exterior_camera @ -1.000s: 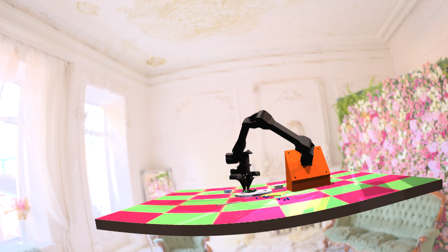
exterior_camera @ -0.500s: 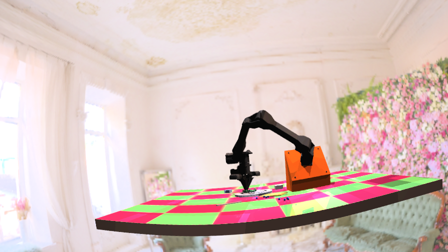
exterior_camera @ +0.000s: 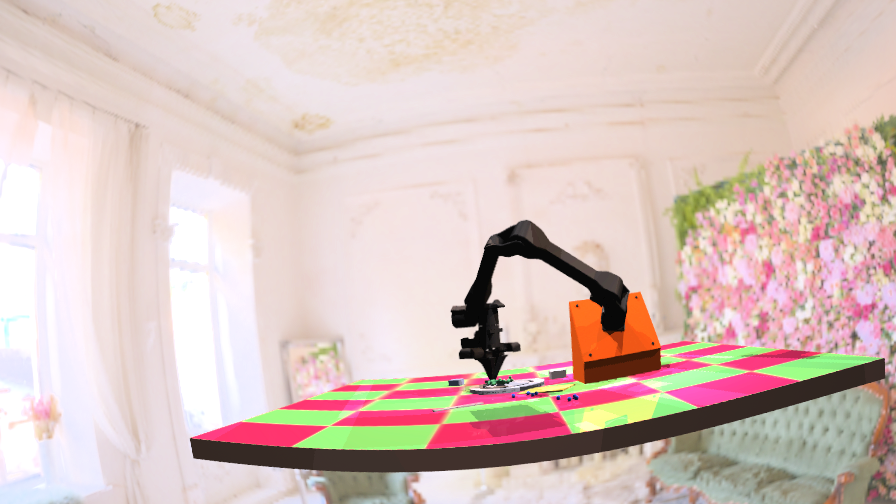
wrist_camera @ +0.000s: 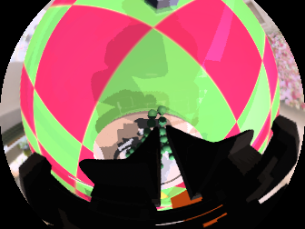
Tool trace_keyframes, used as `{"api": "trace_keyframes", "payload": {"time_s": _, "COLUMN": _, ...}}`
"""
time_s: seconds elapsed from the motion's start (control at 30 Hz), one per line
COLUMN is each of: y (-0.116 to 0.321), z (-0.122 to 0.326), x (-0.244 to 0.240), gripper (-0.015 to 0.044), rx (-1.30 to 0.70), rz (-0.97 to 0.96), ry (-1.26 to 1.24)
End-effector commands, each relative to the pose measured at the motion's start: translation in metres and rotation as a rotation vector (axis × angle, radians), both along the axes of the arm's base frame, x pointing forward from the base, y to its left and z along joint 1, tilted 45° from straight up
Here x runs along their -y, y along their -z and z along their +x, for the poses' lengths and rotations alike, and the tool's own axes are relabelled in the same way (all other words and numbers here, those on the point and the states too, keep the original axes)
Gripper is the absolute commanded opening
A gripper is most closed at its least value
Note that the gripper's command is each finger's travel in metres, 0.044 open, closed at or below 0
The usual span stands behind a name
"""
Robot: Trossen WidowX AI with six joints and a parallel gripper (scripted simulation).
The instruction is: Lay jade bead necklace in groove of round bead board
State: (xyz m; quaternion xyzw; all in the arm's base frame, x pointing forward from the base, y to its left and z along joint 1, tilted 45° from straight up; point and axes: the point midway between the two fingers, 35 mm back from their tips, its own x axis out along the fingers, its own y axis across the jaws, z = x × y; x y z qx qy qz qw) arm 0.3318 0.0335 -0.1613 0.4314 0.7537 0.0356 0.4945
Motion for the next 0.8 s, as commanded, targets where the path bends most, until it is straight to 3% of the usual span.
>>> {"api": "trace_keyframes", "payload": {"time_s": 0.0, "y": -0.004, "z": -0.002, "x": 0.003, "gripper": 0.0000, "rx": -0.007, "rz": 0.005, "ry": 0.001}}
{"api": "trace_keyframes", "payload": {"time_s": 0.77, "y": -0.033, "z": -0.044, "x": -0.015, "gripper": 0.0000, "rx": -0.011, "rz": 0.006, "ry": 0.001}}
